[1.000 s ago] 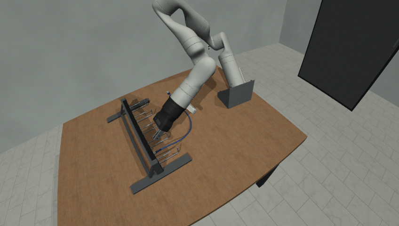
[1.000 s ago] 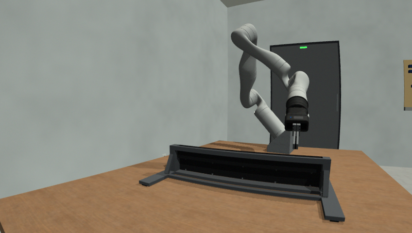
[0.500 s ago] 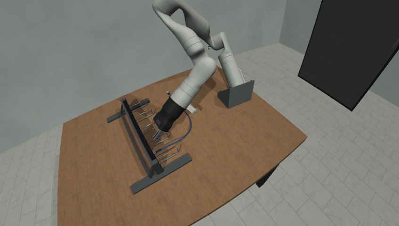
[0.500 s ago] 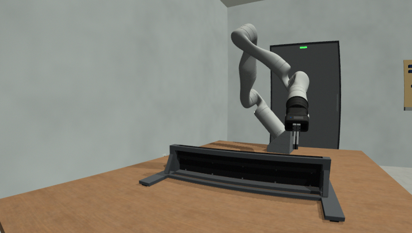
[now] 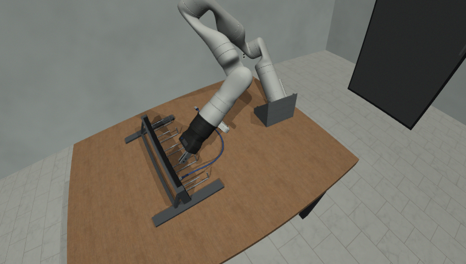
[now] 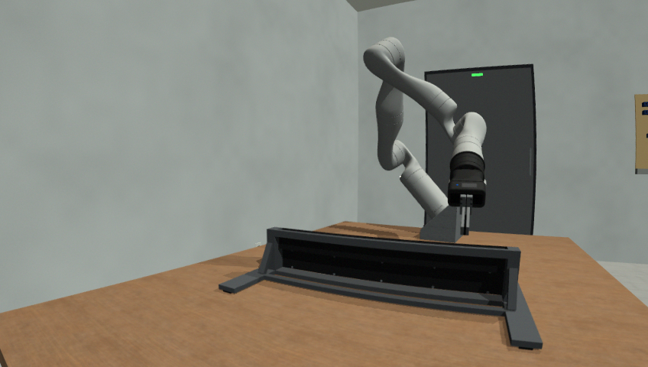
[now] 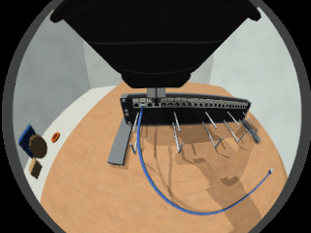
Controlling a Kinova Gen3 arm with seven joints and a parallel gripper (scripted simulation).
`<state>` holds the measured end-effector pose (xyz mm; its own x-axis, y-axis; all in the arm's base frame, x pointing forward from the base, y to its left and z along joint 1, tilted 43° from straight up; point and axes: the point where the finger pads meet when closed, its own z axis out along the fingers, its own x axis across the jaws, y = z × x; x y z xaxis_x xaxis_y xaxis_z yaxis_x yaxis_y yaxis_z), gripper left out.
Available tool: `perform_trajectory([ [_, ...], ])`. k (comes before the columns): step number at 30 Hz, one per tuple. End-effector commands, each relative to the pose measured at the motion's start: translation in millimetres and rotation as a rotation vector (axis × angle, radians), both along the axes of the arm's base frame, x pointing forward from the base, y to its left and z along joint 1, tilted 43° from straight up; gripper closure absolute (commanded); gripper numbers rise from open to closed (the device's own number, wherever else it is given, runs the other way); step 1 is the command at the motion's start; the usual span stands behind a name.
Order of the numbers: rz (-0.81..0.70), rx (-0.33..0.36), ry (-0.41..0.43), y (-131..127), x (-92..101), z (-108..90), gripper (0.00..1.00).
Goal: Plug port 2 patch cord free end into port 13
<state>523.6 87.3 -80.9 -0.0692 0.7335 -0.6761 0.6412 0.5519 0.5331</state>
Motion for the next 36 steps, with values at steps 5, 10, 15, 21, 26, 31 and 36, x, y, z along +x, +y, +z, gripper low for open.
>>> perform_trajectory([
  [5, 0.001, 0.001, -0.002, 1.1, 0.5, 0.7, 1.00],
  [10, 0.001, 0.001, -0.002, 1.2, 0.5, 0.7, 1.00],
  [15, 0.001, 0.001, -0.002, 2.1, -1.3, 2.0, 1.00],
  [21, 0.001, 0.001, -0.002, 11.6, -19.8, 14.2, 1.00],
  [26, 0.001, 0.001, -0.002, 25.4, -46.5, 32.0, 1.00],
  [31, 0.001, 0.001, -0.002, 34.1, -63.3, 43.1, 1.00],
  [36, 0.001, 0.001, -0.002, 46.3, -87.1, 58.9, 1.00],
])
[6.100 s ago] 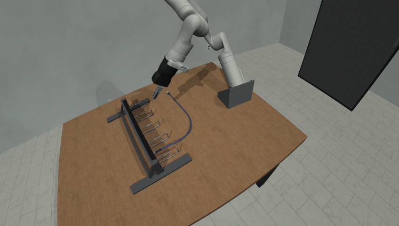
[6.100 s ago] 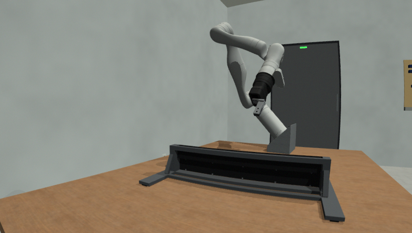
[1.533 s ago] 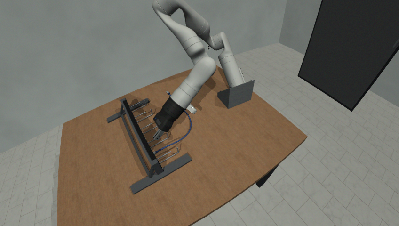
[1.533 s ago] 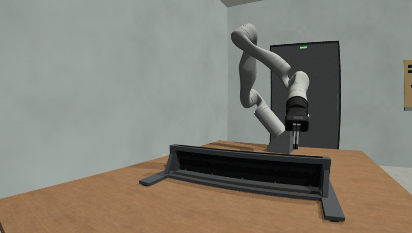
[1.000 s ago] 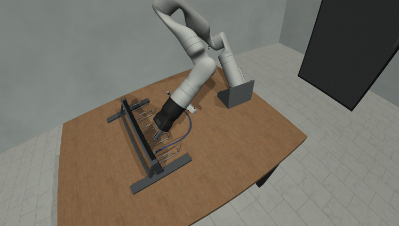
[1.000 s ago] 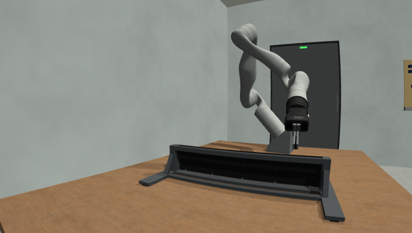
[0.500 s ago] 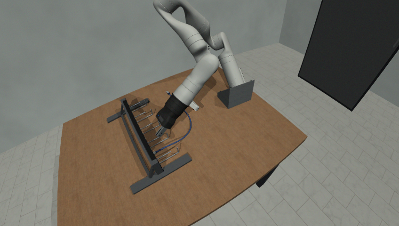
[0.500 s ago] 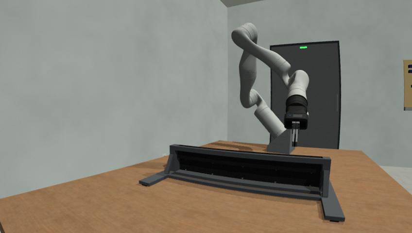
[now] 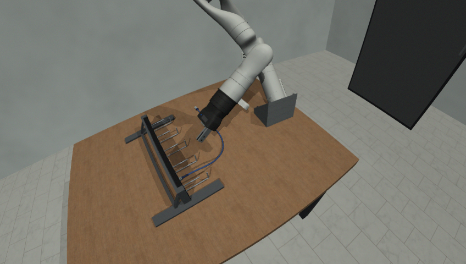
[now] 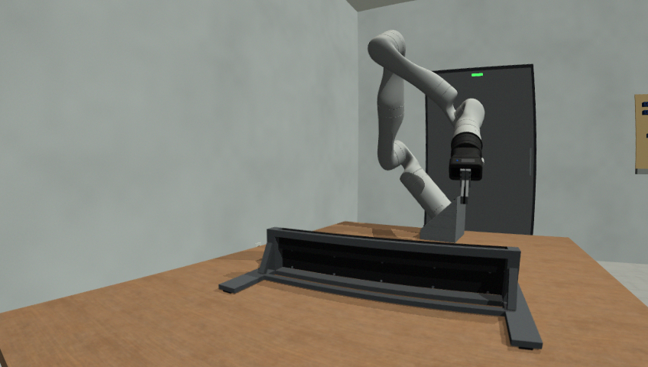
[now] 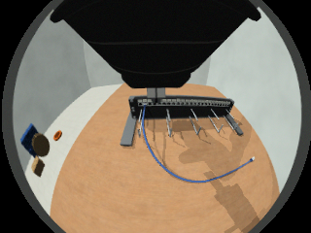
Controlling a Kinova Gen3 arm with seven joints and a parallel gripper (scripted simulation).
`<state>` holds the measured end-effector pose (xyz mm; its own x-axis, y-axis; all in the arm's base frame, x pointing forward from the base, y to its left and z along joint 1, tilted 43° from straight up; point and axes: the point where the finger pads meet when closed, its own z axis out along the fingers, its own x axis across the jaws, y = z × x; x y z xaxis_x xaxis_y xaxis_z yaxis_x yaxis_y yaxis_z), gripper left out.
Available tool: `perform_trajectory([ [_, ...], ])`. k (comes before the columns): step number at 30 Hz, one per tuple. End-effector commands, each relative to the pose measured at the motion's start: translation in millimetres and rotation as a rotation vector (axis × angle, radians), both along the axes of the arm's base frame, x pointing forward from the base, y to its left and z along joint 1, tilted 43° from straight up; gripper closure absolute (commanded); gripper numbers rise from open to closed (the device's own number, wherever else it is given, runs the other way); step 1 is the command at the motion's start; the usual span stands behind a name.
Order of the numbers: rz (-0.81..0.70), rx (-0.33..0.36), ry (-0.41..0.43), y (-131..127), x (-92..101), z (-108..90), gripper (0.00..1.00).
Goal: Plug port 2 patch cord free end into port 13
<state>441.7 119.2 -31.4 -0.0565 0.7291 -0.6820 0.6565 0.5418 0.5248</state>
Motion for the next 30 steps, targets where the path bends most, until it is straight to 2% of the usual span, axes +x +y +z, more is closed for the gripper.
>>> perform_trajectory([
  [1, 0.024, 0.010, -0.007, 16.4, -8.9, 11.8, 1.00],
  [7, 0.024, 0.010, -0.007, 23.5, -22.8, 21.0, 1.00],
  [18, 0.024, 0.010, -0.007, 23.6, -24.7, 23.1, 1.00],
  [30, 0.024, 0.010, -0.007, 2.2, -22.7, 42.8, 1.00],
])
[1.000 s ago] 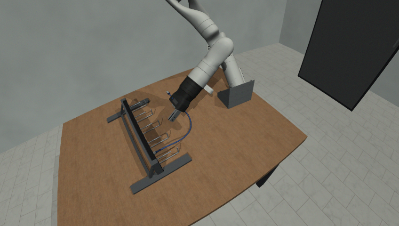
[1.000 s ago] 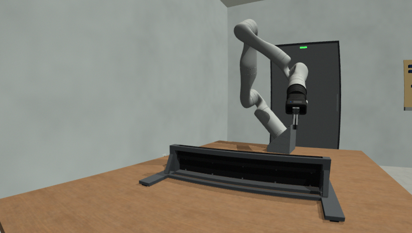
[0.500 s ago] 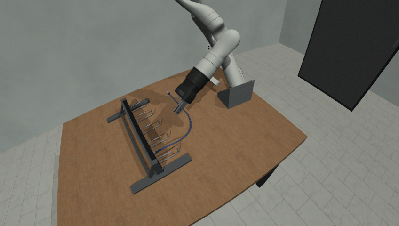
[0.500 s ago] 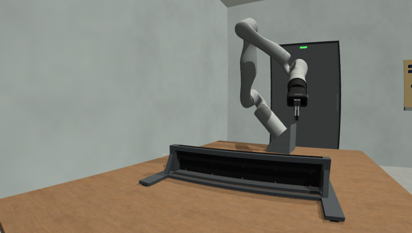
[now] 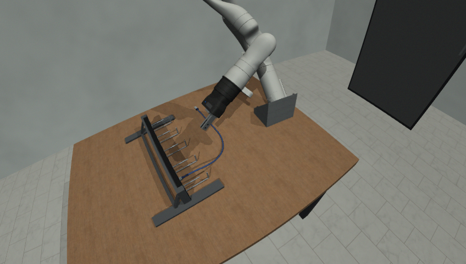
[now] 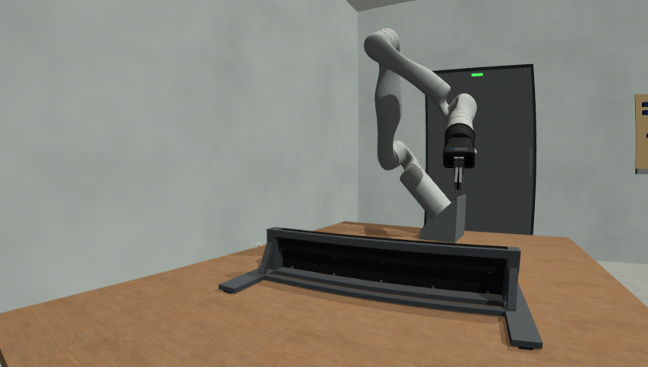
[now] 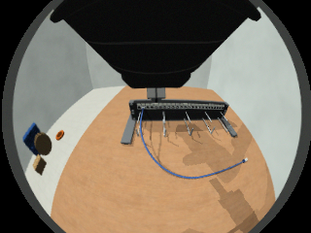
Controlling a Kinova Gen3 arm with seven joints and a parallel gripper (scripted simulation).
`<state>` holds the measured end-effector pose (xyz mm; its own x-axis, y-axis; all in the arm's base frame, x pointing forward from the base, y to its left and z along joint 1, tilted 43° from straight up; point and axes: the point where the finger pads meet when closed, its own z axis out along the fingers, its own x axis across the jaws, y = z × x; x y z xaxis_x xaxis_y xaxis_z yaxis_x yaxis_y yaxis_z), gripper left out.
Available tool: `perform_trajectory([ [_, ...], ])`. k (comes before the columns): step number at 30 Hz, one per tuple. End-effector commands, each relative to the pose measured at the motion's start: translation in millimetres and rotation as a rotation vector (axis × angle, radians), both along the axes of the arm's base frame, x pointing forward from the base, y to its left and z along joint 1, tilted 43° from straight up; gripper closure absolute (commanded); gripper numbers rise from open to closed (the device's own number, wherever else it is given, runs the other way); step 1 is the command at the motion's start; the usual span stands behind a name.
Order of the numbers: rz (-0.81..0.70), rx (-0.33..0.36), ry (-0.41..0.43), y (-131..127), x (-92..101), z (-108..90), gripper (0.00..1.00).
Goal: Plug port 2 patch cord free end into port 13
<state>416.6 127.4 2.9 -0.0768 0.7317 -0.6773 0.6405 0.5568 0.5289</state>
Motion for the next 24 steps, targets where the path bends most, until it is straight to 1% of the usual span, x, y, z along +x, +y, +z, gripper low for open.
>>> perform_trajectory([
  [1, -0.005, 0.003, -0.006, -9.5, 2.7, 11.7, 1.00],
  [12, -0.005, 0.003, -0.006, -47.3, 6.3, 46.5, 1.00],
  [14, -0.005, 0.003, -0.006, -47.3, 6.3, 46.5, 1.00],
  [19, -0.005, 0.003, -0.006, -55.5, 7.1, 54.1, 1.00],
  [24, -0.005, 0.003, -0.006, -57.1, 7.2, 55.5, 1.00],
])
